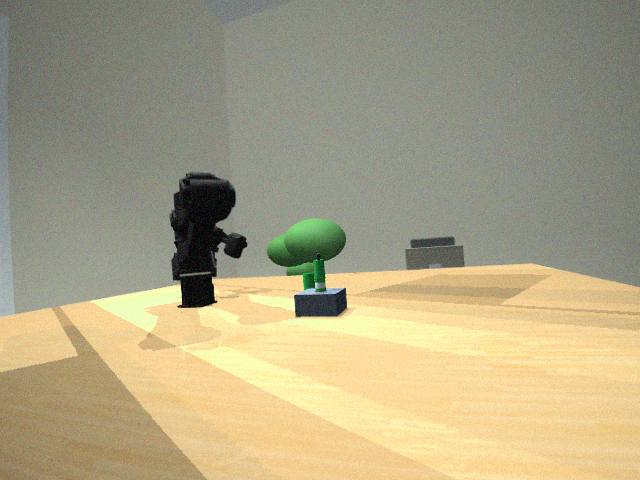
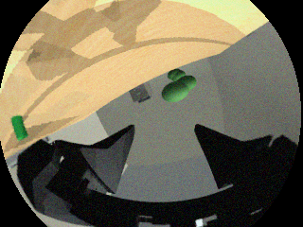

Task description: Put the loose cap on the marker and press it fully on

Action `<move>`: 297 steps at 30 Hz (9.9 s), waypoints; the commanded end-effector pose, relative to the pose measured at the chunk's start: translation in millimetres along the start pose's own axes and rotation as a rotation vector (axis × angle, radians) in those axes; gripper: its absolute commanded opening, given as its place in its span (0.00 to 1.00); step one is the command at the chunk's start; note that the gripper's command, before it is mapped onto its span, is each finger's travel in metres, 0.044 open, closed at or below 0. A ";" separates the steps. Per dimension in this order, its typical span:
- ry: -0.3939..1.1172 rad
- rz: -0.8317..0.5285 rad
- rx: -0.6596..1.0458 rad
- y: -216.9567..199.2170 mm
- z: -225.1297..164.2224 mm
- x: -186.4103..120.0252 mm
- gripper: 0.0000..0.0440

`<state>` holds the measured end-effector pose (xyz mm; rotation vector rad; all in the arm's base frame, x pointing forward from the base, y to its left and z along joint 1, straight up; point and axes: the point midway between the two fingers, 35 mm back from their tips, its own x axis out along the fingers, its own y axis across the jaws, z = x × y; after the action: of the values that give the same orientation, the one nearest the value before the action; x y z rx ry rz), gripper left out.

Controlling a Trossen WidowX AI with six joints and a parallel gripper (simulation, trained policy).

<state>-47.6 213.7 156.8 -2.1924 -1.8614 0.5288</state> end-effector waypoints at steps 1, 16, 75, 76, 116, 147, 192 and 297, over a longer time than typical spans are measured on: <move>-0.003 0.006 -0.001 0.8 -0.6 0.5 0.85; -0.087 0.097 -0.062 14.3 -9.6 8.6 0.49; -0.501 0.485 -0.045 73.3 -58.8 1.9 0.73; -0.508 0.492 -0.040 74.3 -59.4 1.6 0.72; -0.721 0.750 0.235 114.3 -77.6 -5.9 0.73; -0.808 0.920 0.496 150.5 -87.9 -3.0 0.73; -0.850 1.114 0.841 221.0 -100.4 -2.3 0.72; -0.995 1.182 0.790 312.4 -88.6 -56.0 0.02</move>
<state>255.9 114.6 111.2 -2.2191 -0.0254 2.3527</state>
